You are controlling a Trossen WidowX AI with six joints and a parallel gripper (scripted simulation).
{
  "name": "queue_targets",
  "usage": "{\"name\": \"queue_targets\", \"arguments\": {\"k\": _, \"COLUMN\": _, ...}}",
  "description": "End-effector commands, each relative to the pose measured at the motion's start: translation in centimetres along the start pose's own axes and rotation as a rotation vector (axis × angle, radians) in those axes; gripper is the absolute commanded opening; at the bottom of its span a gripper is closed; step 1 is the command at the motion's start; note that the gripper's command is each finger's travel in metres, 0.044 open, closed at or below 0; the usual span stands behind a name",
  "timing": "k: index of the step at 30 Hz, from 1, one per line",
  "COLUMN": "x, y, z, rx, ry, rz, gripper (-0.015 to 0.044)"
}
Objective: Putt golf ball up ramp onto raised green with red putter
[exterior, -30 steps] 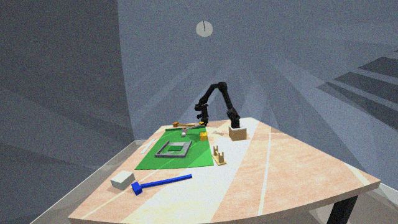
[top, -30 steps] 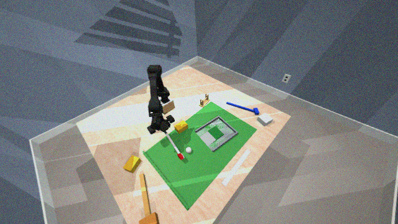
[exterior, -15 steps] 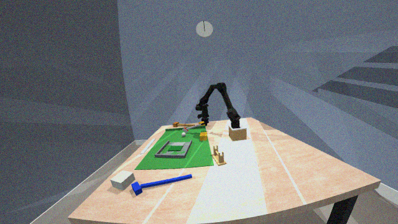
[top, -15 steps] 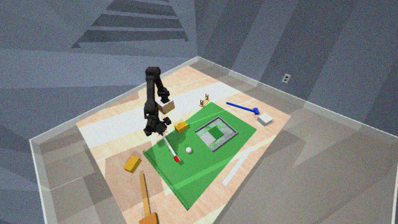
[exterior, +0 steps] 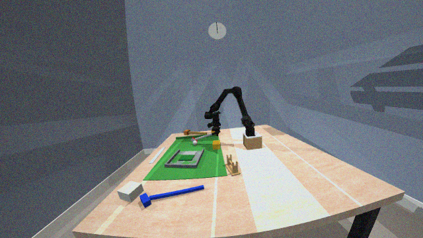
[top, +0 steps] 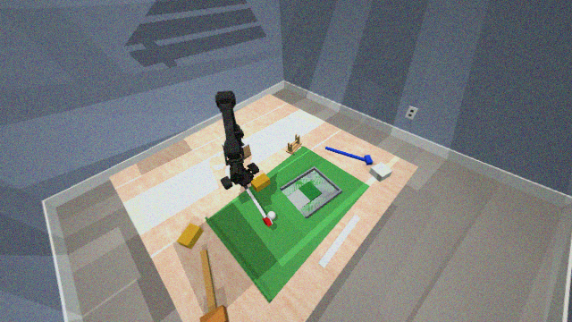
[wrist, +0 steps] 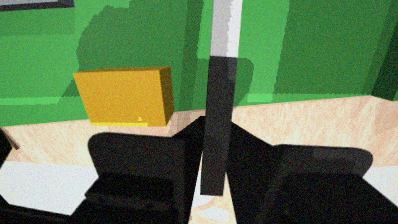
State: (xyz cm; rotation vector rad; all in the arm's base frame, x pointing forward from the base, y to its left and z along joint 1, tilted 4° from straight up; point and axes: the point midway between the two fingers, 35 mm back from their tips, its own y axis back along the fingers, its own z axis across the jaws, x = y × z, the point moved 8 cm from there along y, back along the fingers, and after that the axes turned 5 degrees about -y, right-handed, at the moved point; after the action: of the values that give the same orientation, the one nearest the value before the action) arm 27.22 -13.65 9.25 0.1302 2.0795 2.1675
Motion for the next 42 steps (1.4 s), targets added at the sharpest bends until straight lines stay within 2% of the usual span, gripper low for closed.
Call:
{"name": "queue_targets", "arguments": {"k": 1, "x": 1.2, "y": 0.0, "z": 5.7, "rx": -0.008, "ry": 0.007, "rz": -0.002, "gripper": 0.0000}}
{"name": "queue_targets", "arguments": {"k": 9, "x": 1.4, "y": 0.6, "z": 6.4, "rx": -0.008, "ry": 0.007, "rz": -0.002, "gripper": 0.0000}}
{"name": "queue_targets", "arguments": {"k": 18, "x": 1.5, "y": 5.9, "z": 6.3, "rx": -0.008, "ry": 0.007, "rz": -0.002, "gripper": 0.0000}}
{"name": "queue_targets", "arguments": {"k": 42, "x": 1.4, "y": 5.2, "z": 6.3, "rx": -0.006, "ry": 0.008, "rz": -0.002, "gripper": 0.0000}}
